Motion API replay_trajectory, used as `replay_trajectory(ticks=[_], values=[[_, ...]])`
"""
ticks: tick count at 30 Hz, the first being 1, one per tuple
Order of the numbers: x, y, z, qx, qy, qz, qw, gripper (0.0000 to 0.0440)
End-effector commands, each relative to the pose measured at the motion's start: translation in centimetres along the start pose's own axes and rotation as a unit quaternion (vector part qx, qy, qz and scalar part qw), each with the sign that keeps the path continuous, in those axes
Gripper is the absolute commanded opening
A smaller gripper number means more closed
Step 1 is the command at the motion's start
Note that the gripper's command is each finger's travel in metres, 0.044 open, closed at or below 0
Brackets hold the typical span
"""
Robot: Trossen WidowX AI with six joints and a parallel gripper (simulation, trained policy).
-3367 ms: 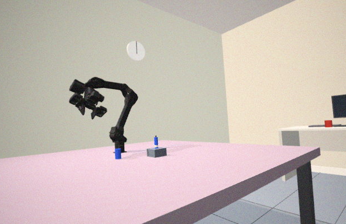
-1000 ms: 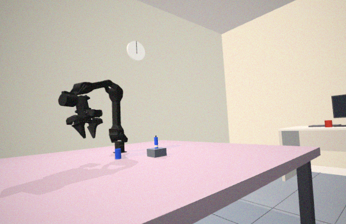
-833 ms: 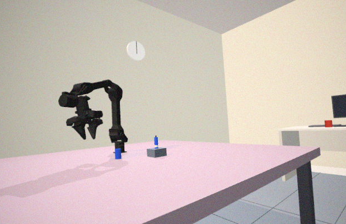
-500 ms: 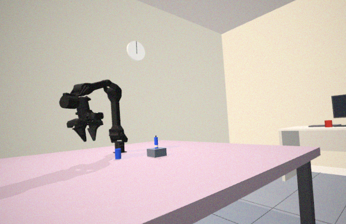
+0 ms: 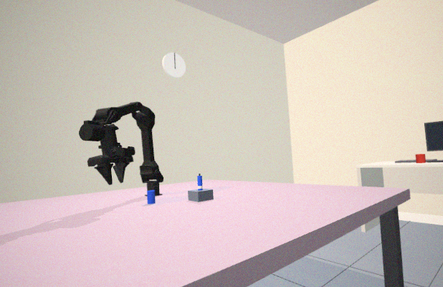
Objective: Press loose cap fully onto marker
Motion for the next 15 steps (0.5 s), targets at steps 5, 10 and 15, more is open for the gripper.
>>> replay_trajectory(ticks=[5, 10, 15], values=[[0.4, -0.8, -0.2, -0.005, -0.001, 0.016, 1.000, 0.0296], [0.6, -1.3, -0.3, -0.010, -0.004, 0.026, 1.000, 0.0295], [0.9, -1.9, -0.2, -0.015, -0.007, 0.034, 0.999, 0.0295]])
Point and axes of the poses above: the point midway between the two fingers, 35 mm back from their tips, its own x axis out along the fingers, its own z axis across the jaws, y = z × x, the point moved 8 cm from there along -x, back along the fingers, and after that the axes turned 14 degrees about x, right-handed, at the moved point
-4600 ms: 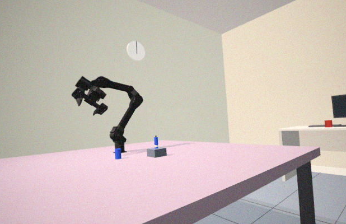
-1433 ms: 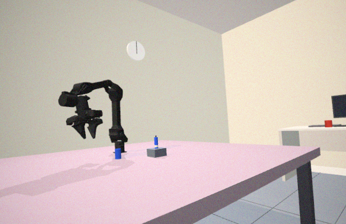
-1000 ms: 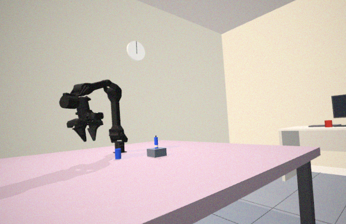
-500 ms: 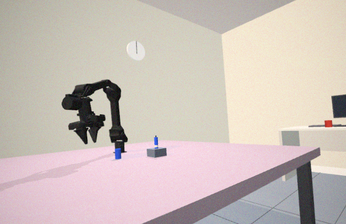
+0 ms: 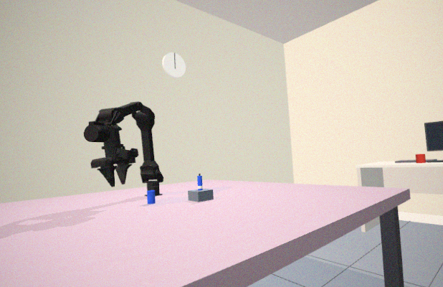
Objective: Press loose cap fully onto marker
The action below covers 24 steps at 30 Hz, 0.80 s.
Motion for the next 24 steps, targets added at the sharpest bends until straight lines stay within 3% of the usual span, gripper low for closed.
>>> replay_trajectory(ticks=[1, 24], values=[[0.1, -0.4, -0.1, -0.002, -0.001, 0.007, 1.000, 0.0295], [1.3, -3.1, 1.2, -0.036, -0.029, 0.041, 0.998, 0.0291]])
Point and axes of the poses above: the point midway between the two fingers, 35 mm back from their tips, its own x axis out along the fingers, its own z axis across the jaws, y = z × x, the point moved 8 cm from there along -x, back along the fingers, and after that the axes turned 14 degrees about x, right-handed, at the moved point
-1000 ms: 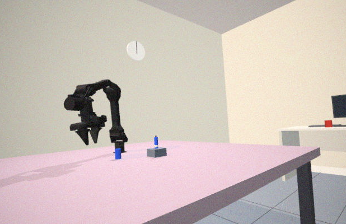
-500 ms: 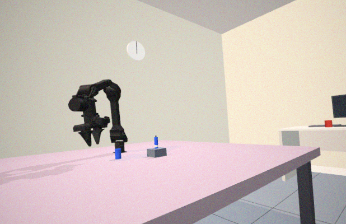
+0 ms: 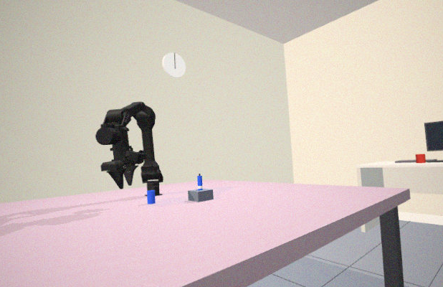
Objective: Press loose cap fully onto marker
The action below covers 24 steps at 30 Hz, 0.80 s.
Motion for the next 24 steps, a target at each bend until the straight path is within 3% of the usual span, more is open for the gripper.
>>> replay_trajectory(ticks=[1, 24], values=[[0.2, -0.4, 0.3, -0.005, -0.007, 0.007, 1.000, 0.0291], [2.0, -3.8, 3.3, -0.089, -0.047, 0.033, 0.994, 0.0273]])
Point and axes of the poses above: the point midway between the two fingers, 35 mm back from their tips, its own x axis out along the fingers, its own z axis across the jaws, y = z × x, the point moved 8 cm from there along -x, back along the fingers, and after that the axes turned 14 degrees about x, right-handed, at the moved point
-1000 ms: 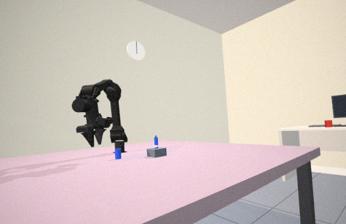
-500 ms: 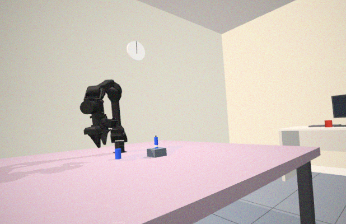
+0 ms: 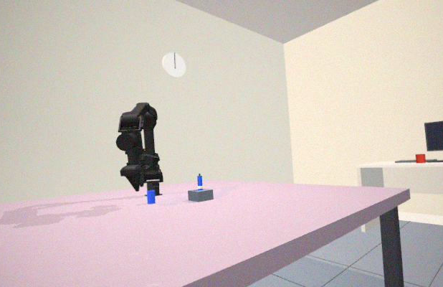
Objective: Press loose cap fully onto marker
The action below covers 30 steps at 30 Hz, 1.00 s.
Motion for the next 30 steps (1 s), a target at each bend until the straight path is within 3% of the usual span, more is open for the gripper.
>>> replay_trajectory(ticks=[1, 24, 26, 30], values=[[0.5, -0.5, 0.4, -0.017, -0.005, 0.006, 1.000, 0.0271], [4.7, -2.7, 2.1, -0.127, -0.027, 0.029, 0.991, 0.0212], [4.8, -2.8, 2.2, -0.136, -0.025, 0.031, 0.990, 0.0192], [4.5, -3.0, 2.5, -0.149, -0.016, 0.035, 0.988, 0.0087]])
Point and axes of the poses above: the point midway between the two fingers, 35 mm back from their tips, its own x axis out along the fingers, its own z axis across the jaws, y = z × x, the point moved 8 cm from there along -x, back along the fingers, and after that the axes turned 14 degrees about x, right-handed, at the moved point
